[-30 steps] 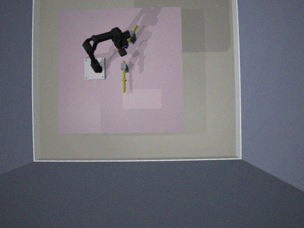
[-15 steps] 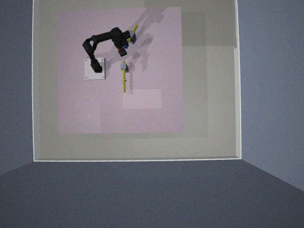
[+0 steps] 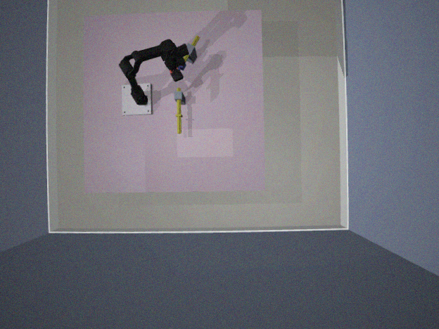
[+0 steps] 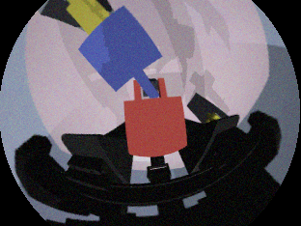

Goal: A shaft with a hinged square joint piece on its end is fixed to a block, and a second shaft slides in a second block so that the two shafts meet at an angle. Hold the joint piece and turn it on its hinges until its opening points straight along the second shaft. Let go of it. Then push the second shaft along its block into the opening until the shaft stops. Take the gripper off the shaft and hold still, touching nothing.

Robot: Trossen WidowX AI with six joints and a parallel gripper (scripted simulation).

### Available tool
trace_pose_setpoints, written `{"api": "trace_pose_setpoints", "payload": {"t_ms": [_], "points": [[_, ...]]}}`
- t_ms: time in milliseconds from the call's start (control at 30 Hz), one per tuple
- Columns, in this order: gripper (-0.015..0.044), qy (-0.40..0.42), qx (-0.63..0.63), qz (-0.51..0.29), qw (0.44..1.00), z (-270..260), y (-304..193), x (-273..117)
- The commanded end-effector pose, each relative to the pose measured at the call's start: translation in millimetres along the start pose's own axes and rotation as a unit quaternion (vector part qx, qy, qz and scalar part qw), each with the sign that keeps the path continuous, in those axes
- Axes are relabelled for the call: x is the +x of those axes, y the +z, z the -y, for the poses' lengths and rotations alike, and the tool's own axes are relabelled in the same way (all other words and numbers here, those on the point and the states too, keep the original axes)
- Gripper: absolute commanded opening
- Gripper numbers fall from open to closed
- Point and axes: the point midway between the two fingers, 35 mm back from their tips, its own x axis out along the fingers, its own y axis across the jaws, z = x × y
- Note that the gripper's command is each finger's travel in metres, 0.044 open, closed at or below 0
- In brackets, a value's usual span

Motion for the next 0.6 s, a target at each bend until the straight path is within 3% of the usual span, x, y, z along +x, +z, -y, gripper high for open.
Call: {"api": "trace_pose_setpoints", "payload": {"t_ms": [0,133,300,467,567], "points": [[0.0182,0.0,-0.002,0.0,1.0,0.0,0.1,0.3],[0.0147,0.0,0.0,0.0,1.0,0.0,0.0,0.0],[0.0147,0.0,0.0,0.0,1.0,0.0,0.0,0.0],[0.0016,0.0,0.0,0.0,1.0,0.0,0.0,0.0],[0.0,0.0,0.0,0.0,1.0,0.0,0.0,0.0]]}}
